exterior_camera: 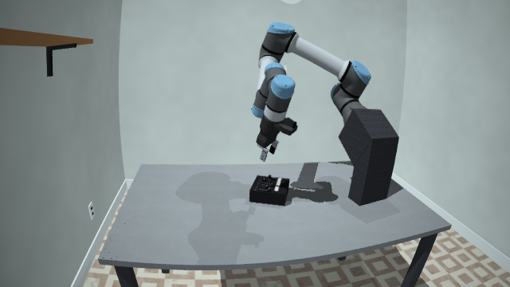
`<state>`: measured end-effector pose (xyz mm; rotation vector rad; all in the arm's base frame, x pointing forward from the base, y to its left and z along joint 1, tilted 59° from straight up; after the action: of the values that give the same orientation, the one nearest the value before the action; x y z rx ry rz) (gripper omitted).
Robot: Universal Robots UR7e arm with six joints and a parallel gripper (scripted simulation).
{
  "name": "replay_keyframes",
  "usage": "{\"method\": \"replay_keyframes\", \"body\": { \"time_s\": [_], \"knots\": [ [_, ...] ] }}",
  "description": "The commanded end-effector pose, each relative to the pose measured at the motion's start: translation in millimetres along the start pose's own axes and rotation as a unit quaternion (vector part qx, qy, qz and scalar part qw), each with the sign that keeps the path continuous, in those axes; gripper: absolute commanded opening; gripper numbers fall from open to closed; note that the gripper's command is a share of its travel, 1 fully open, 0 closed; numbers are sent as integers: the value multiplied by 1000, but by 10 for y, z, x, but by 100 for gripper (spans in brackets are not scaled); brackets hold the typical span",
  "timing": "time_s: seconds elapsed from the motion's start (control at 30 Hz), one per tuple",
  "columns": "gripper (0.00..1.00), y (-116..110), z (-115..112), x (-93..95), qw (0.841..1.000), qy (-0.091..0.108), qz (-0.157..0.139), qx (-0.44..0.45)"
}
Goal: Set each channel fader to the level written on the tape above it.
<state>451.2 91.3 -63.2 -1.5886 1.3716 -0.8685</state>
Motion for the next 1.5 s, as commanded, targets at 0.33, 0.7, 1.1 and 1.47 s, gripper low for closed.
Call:
{"method": "replay_keyframes", "body": {
  "time_s": [0.33,0.7,1.1,1.47],
  "knots": [
    [100,22,-43,-12,968,-19,-20,-250],
    [100,22,-43,-12,968,-19,-20,-250],
    [100,22,-43,-12,968,-19,-20,-250],
    [100,22,-43,-12,968,-19,-20,-250]
  ]
}}
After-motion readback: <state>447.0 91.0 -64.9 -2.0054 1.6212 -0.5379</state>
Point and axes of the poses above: the point where the finger pads meet when closed, its own x axis out along the fingers, its own z axis across the jaws, y = z × x, the point moved 10 cm from there along -x, back along the fingers, and after that the axes turned 10 degrees about x, right-handed, at the moved point
